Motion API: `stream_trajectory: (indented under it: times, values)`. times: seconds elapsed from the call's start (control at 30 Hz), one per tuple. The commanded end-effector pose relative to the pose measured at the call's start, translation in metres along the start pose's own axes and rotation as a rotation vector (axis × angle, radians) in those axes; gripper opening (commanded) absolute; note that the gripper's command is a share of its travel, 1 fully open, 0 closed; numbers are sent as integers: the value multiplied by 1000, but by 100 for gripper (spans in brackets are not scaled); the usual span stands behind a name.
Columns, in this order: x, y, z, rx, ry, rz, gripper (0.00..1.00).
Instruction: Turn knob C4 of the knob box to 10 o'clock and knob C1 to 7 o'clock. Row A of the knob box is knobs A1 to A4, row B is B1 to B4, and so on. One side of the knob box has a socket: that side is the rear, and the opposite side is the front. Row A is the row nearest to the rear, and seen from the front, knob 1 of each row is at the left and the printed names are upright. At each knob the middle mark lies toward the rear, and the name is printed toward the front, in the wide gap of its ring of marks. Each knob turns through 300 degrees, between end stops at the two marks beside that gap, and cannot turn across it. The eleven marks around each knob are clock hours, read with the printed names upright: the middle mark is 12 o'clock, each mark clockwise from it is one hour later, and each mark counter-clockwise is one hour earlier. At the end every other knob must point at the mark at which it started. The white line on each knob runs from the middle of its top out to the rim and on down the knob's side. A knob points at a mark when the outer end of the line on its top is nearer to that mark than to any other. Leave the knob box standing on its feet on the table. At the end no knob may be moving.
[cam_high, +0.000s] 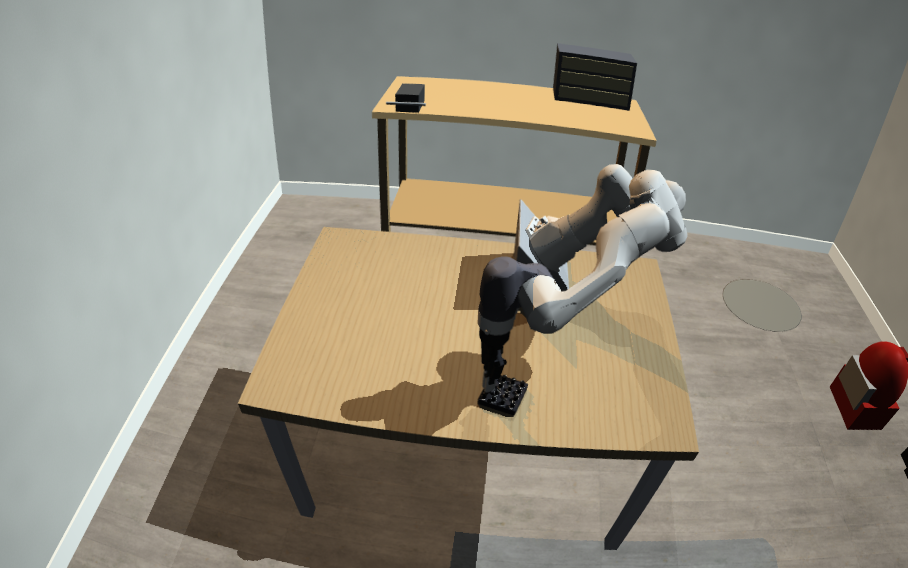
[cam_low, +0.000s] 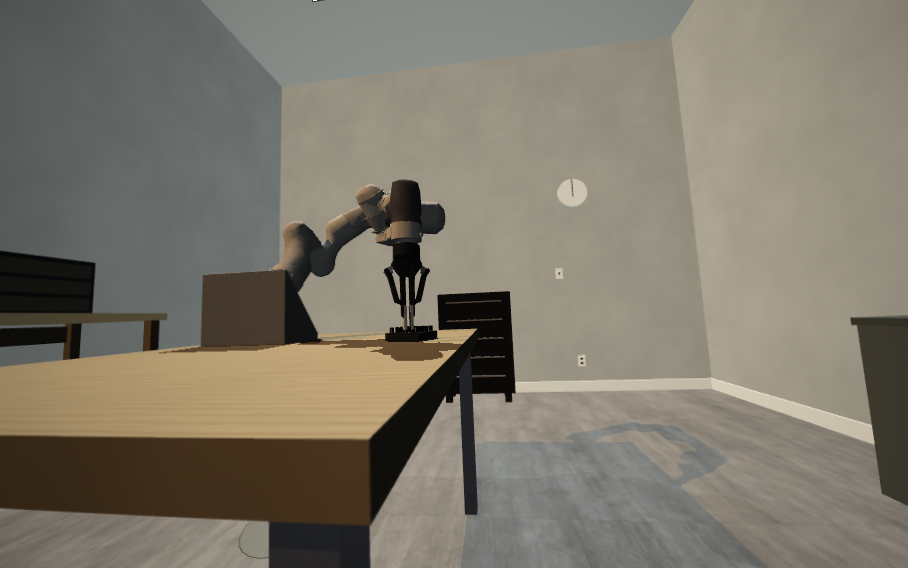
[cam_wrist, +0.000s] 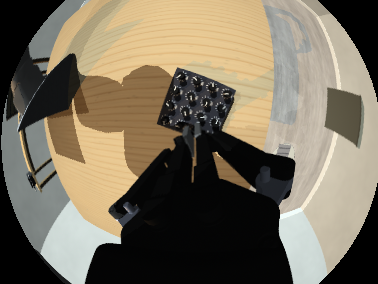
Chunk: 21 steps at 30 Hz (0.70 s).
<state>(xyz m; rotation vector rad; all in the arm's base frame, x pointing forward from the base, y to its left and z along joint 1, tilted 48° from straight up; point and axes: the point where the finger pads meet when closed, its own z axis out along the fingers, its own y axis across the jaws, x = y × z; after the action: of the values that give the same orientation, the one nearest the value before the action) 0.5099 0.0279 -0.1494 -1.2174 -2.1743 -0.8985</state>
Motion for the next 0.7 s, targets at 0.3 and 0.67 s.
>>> stream_trajectory:
  times: [0.3, 0.67]
  values:
    - [0, -1, 2, -1, -5, -285, 5]
    - [0, -1, 2, -1, -5, -456, 5]
